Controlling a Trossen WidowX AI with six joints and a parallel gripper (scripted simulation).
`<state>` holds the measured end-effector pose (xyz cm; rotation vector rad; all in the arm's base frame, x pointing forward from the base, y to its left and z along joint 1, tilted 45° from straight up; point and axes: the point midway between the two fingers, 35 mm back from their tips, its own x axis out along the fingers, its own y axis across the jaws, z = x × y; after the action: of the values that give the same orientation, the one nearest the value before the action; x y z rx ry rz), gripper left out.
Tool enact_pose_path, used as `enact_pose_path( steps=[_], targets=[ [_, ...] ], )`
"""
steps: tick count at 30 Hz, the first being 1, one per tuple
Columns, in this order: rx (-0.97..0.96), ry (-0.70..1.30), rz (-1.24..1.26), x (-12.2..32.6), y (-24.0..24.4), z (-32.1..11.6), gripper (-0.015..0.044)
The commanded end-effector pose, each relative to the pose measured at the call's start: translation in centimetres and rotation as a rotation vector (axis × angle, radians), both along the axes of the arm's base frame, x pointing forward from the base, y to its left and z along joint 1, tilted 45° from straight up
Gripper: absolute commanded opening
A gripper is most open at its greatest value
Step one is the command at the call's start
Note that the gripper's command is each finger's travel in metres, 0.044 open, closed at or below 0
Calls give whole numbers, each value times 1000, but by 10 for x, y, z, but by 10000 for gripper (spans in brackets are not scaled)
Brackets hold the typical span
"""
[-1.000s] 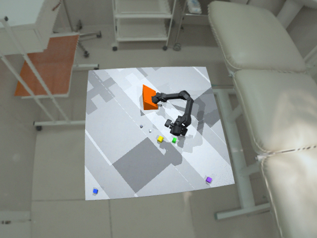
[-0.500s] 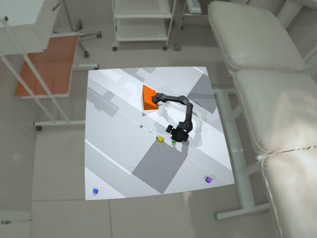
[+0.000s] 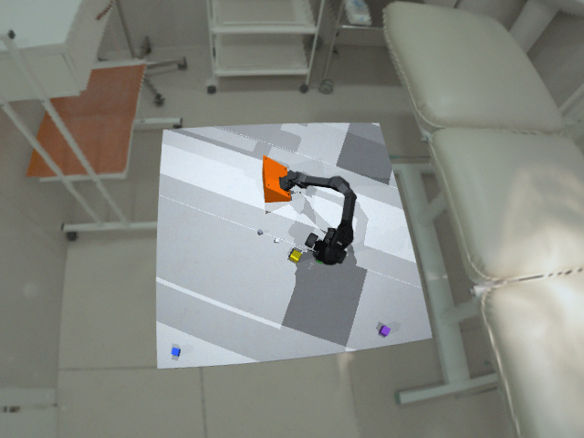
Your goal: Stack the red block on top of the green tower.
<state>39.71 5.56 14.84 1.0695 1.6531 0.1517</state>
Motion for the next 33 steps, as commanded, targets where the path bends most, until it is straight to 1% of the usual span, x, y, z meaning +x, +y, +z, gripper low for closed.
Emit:
enact_pose_path(
  steps=[1, 8, 28, 33],
  targets=[
    [5, -2, -9, 0, 3, -2, 0],
    [6, -3, -9, 1, 20, -18, 0],
    [6, -3, -9, 1, 19, -17, 0],
    [1, -5, -4, 0, 20, -19, 131]
  ],
)
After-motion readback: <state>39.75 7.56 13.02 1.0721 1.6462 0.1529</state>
